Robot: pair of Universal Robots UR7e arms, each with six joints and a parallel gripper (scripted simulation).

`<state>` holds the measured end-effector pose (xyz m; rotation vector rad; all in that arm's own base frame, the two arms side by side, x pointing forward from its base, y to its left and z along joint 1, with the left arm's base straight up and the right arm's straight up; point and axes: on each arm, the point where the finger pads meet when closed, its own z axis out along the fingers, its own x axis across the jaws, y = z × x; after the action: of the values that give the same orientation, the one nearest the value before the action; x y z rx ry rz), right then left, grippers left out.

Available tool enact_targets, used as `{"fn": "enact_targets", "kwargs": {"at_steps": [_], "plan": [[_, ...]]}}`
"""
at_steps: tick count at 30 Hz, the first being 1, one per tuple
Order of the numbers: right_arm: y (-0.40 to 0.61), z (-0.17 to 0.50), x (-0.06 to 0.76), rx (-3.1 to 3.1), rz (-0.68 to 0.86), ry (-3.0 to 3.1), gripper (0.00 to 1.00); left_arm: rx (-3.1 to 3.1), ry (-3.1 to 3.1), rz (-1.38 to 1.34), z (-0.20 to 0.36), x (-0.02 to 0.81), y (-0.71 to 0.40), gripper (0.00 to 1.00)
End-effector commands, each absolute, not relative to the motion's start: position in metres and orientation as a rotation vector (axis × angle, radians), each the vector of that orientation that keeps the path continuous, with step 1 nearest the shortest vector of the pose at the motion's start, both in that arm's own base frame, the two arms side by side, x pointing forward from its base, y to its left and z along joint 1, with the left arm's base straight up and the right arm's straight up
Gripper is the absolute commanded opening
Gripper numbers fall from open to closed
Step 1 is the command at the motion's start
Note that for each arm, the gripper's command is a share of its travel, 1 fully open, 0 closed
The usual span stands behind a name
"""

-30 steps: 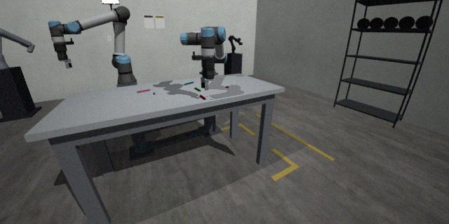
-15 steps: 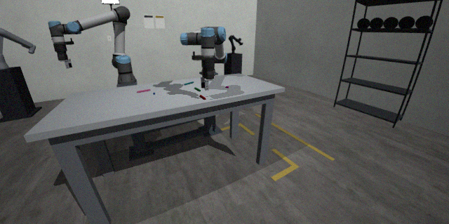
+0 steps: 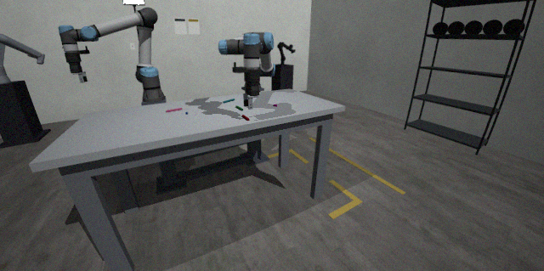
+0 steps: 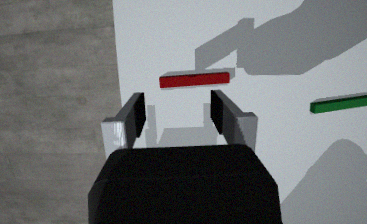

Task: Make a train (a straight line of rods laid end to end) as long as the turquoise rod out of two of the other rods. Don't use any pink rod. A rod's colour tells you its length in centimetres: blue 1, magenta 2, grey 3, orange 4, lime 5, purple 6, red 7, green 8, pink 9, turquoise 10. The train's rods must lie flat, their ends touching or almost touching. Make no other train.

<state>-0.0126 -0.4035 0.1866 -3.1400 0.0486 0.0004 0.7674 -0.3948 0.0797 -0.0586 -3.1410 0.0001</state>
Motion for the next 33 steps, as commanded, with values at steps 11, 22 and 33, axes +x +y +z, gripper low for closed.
{"fn": "enact_targets", "kwargs": {"at_steps": [11, 22, 33], "plan": [[-0.404, 0.187, -0.012, -3.141, 0.0, 0.049, 1.0, -0.069, -3.143, 0.003, 0.082, 0.767, -0.395, 1.0], [-0.404, 0.187, -0.012, -3.141, 0.0, 0.049, 1.0, -0.19, -3.138, 0.002, 0.082, 0.763, -0.39, 1.0], [-0.404, 0.187, -0.012, -3.141, 0.0, 0.049, 1.0, -0.46, -3.11, 0.002, 0.084, 0.753, -0.378, 1.0]]}}
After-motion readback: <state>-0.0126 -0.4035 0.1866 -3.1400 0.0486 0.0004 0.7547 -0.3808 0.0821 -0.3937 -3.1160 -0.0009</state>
